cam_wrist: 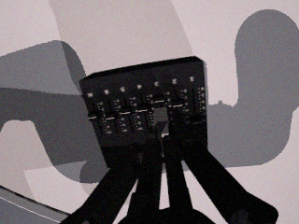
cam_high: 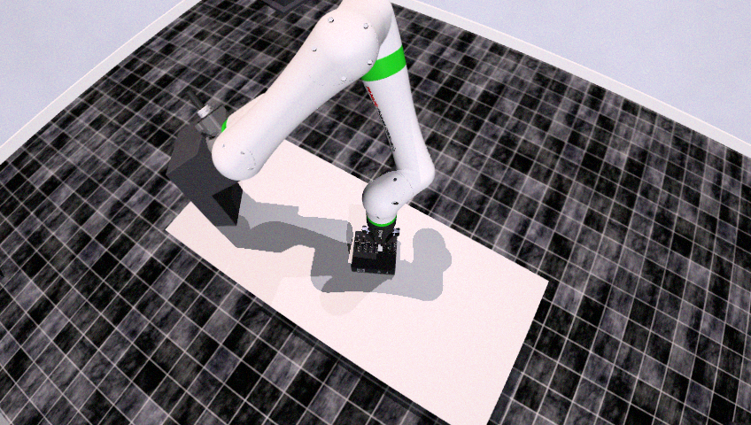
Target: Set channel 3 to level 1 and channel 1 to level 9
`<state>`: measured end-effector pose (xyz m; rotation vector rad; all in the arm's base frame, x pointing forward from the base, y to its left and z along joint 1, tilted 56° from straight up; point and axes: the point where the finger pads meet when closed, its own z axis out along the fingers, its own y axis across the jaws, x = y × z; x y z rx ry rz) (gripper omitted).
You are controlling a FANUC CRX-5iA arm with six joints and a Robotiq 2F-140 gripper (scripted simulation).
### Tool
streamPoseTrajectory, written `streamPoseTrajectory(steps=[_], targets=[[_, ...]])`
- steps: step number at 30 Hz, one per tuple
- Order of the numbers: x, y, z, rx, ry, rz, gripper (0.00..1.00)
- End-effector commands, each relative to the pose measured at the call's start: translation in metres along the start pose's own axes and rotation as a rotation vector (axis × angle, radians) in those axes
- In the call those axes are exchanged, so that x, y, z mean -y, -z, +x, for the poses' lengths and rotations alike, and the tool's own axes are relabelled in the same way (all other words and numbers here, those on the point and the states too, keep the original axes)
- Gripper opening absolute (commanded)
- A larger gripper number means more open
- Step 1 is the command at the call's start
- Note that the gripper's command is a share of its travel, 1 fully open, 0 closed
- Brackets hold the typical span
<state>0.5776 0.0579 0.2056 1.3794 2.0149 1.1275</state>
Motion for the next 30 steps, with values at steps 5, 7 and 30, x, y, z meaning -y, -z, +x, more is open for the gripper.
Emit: streamPoseTrajectory(steps=[5,7,30], targets=[[0.000,0.003,0.000,0.000,0.000,0.000,0.00],[0.000,0.006,0.000,0.000,0.000,0.000,0.00],[0.000,0.040,0.000,0.000,0.000,0.000,0.00]])
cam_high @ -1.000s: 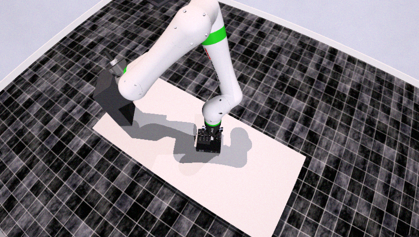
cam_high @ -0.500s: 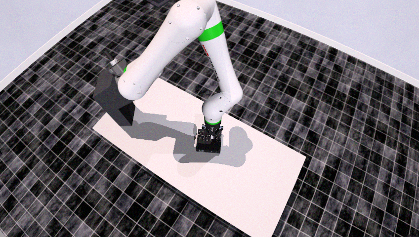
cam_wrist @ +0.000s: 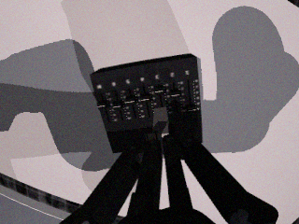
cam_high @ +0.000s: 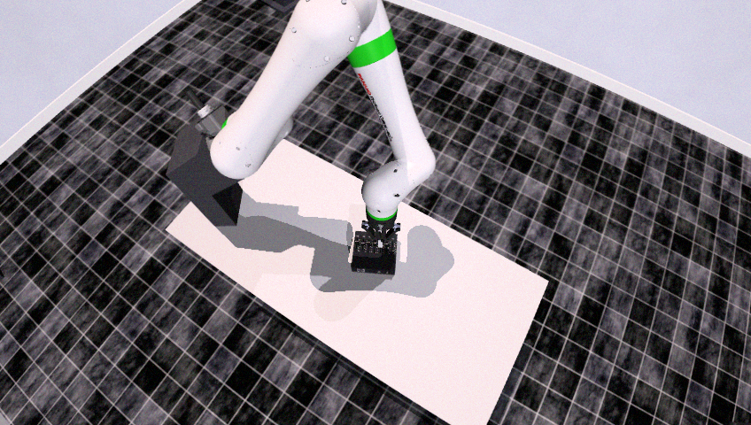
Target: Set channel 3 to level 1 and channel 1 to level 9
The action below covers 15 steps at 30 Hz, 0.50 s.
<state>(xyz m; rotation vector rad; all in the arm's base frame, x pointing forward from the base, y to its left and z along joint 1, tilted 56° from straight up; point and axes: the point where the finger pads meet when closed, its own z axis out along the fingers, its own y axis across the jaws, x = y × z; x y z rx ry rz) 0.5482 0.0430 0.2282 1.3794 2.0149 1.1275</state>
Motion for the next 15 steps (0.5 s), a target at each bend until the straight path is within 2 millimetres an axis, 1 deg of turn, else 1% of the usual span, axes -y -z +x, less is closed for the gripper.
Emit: streamPoseTrajectory(steps=[1,7,8,12,15], targets=[[-0.0001,0.0001,-0.0002,0.000,0.000,0.000,0.00],[-0.0001,0.0001,-0.0002,0.000,0.000,0.000,0.00],[-0.0001,0.0001,-0.0002,0.000,0.000,0.000,1.00],[-0.0001,0.0023,-0.0002,0.000,0.000,0.000,1.00],[-0.0001,0.0076,-0.0002,0.000,0.000,0.000,1.00]])
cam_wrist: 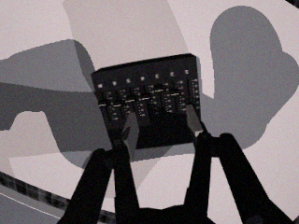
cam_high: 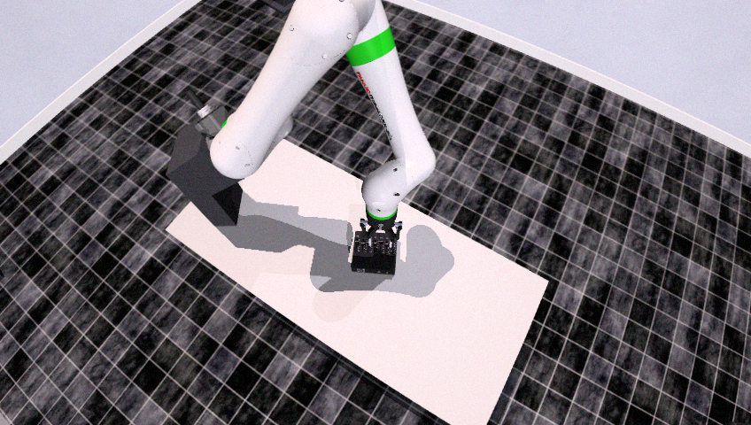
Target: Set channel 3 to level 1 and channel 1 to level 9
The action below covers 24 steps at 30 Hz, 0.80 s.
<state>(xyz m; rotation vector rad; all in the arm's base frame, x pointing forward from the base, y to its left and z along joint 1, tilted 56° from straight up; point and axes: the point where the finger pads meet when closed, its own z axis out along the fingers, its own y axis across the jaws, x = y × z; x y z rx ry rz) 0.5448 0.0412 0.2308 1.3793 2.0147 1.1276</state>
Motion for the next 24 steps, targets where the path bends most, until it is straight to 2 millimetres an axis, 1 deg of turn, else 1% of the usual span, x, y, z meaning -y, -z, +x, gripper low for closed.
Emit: streamPoseTrajectory(steps=[1,4,13,17,24], targets=[[0.000,0.005,0.000,0.000,0.000,0.000,1.00],[0.000,0.008,0.000,0.000,0.000,0.000,1.00],[0.000,0.043,0.000,0.000,0.000,0.000,1.00],[0.000,0.055,0.000,0.000,0.000,0.000,1.00],[0.000,0.061,0.000,0.000,0.000,0.000,1.00]])
